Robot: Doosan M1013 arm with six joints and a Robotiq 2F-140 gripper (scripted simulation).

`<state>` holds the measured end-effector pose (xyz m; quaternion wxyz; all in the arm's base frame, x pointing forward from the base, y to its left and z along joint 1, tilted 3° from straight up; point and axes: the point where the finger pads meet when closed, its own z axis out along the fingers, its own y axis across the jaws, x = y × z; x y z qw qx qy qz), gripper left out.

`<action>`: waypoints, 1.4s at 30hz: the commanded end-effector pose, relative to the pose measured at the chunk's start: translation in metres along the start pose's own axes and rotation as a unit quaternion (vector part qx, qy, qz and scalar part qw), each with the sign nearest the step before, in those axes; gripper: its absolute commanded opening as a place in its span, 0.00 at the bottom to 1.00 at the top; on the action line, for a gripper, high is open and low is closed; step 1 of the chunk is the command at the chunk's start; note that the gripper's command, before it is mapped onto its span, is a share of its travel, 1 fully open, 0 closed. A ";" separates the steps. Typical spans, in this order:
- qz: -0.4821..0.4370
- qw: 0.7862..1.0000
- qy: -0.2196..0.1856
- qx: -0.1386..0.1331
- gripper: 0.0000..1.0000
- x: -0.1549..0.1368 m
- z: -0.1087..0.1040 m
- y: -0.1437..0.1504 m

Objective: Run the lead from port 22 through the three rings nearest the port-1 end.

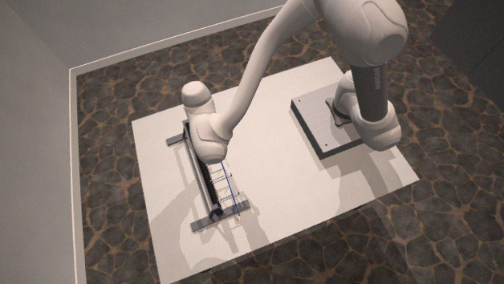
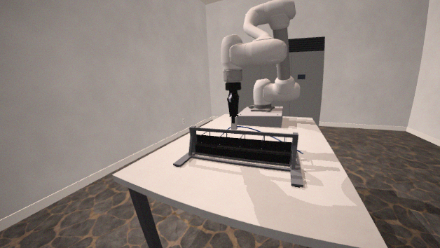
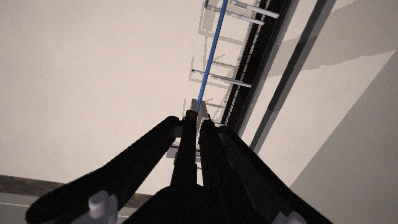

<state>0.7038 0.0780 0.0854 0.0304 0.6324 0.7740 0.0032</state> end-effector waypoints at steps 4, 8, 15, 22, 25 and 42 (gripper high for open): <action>0.000 1.000 0.001 0.000 0.00 0.001 0.002 0.000; 0.000 1.000 0.001 0.000 0.00 0.001 0.005 0.000; 0.000 1.000 0.001 0.000 0.00 0.001 0.009 0.000; 0.000 1.000 0.001 0.000 0.00 0.001 0.017 0.000; 0.000 1.000 0.001 0.000 0.00 0.001 0.020 0.000; 0.000 1.000 0.001 0.000 0.00 0.001 0.038 0.000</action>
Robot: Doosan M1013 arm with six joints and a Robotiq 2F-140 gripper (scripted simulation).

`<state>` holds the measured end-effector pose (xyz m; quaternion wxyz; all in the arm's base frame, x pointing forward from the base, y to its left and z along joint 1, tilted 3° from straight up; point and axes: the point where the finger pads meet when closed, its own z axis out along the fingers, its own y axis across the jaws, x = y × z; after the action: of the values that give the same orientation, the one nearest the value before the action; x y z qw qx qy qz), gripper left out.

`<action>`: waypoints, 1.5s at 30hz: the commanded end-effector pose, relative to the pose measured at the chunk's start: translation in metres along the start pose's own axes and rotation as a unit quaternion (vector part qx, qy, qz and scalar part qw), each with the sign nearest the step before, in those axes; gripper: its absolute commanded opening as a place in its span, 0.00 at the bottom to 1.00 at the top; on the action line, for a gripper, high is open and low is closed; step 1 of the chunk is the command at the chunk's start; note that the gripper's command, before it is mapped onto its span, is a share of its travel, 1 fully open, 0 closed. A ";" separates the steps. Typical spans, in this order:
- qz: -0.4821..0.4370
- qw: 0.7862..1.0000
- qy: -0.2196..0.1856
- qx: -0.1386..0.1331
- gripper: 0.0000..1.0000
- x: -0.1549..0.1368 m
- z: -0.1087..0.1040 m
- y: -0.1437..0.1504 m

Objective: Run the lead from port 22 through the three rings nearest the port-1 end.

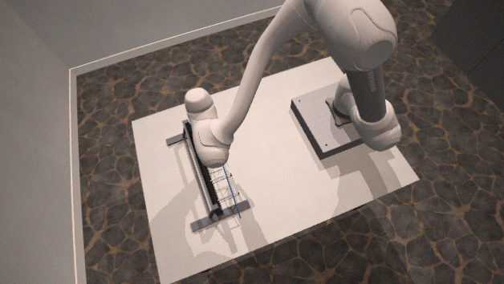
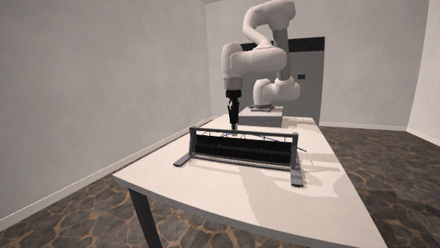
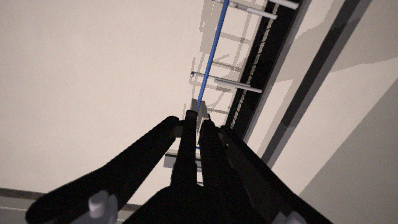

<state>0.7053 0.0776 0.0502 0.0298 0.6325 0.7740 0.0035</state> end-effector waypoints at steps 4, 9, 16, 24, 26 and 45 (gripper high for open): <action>0.000 1.000 0.000 0.000 0.00 0.000 0.007 0.000; 0.000 1.000 0.000 0.000 0.00 0.000 0.010 0.000; 0.000 1.000 0.000 0.000 0.00 0.000 0.015 0.000; 0.000 1.000 0.000 0.000 0.00 0.000 0.018 0.000; 0.000 1.000 0.000 0.000 0.00 0.000 0.019 0.000; 0.000 1.000 0.000 0.000 0.00 0.000 0.020 0.000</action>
<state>0.7064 0.0770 0.0298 0.0298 0.6325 0.7740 0.0036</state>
